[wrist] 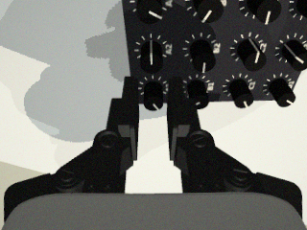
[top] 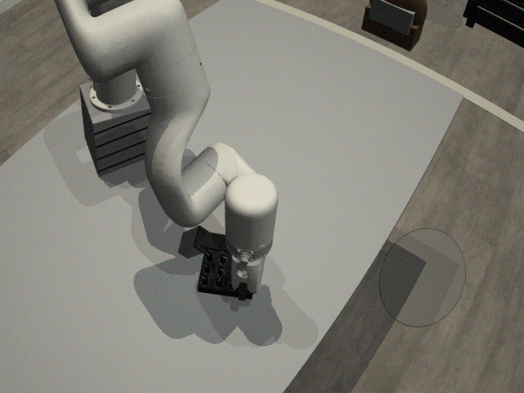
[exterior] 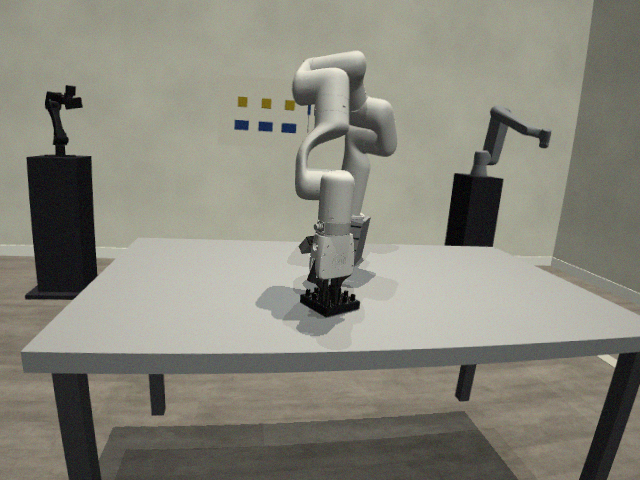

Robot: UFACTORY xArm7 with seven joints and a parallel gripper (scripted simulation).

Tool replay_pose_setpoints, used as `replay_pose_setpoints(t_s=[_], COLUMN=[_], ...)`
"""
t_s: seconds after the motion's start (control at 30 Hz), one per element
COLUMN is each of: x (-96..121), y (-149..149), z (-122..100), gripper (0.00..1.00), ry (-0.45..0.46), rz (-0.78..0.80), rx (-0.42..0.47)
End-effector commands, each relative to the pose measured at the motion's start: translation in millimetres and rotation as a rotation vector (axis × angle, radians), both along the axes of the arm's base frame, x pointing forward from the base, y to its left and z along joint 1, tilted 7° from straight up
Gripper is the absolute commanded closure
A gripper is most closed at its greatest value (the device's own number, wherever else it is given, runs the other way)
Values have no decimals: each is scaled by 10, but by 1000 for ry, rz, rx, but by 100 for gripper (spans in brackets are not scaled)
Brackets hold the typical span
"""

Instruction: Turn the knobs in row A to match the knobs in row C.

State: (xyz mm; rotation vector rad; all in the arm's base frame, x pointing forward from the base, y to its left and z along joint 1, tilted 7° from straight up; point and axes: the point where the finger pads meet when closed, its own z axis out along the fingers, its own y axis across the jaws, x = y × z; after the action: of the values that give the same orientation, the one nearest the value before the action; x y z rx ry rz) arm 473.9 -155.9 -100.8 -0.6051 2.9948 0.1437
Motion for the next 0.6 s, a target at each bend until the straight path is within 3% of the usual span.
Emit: replay_pose_setpoints(t_s=[0.0,0.27,0.57], x=[12,8,-7], y=[-8,-16,-41], z=[14,87,315], gripper=[81,81,81], ry=[-3,-3,-3], rz=[0,0,0], rx=[-2,-2,-2])
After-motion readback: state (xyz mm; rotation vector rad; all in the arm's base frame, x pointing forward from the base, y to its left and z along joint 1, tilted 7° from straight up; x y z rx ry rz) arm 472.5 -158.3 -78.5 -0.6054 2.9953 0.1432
